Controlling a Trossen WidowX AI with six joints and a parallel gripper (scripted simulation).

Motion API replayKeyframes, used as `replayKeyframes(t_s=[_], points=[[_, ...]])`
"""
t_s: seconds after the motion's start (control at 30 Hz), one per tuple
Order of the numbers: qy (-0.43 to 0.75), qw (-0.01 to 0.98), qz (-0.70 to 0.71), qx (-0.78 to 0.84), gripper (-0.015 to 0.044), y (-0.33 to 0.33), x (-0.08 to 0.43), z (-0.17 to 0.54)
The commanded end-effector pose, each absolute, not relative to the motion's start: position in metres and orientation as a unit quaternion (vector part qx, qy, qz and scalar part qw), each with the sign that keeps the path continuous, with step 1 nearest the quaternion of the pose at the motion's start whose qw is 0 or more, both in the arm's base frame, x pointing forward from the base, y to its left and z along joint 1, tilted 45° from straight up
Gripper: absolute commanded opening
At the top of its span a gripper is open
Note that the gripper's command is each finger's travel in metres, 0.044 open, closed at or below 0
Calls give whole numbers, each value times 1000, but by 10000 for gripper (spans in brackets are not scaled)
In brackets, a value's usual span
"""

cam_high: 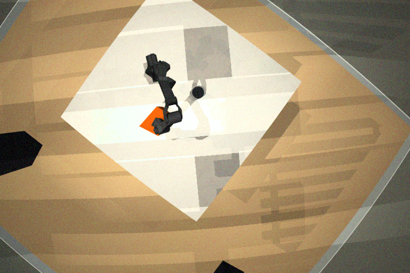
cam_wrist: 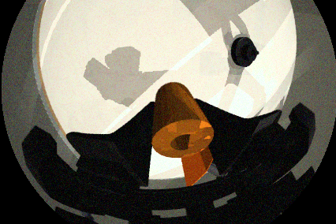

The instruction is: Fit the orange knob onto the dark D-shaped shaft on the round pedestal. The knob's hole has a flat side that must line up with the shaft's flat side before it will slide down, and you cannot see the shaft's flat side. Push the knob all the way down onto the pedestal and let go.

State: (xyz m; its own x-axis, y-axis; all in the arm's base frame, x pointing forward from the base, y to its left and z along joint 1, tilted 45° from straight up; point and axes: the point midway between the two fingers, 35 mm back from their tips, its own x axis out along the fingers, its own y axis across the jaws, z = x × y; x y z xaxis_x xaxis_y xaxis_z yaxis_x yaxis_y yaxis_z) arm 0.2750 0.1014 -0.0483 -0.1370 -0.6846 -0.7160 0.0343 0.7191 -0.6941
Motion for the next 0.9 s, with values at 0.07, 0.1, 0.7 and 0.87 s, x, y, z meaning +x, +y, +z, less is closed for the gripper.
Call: replayKeyframes(t_s=[0.07, 0.1, 0.7, 0.87], points=[[697, 612, -294, -231, 0, 106, 274, -40], [697, 612, -293, -231, 0, 105, 275, -40], [700, 617, -291, -211, 0, 71, 295, -20], [700, 618, -289, -212, 0, 59, 301, -13]])
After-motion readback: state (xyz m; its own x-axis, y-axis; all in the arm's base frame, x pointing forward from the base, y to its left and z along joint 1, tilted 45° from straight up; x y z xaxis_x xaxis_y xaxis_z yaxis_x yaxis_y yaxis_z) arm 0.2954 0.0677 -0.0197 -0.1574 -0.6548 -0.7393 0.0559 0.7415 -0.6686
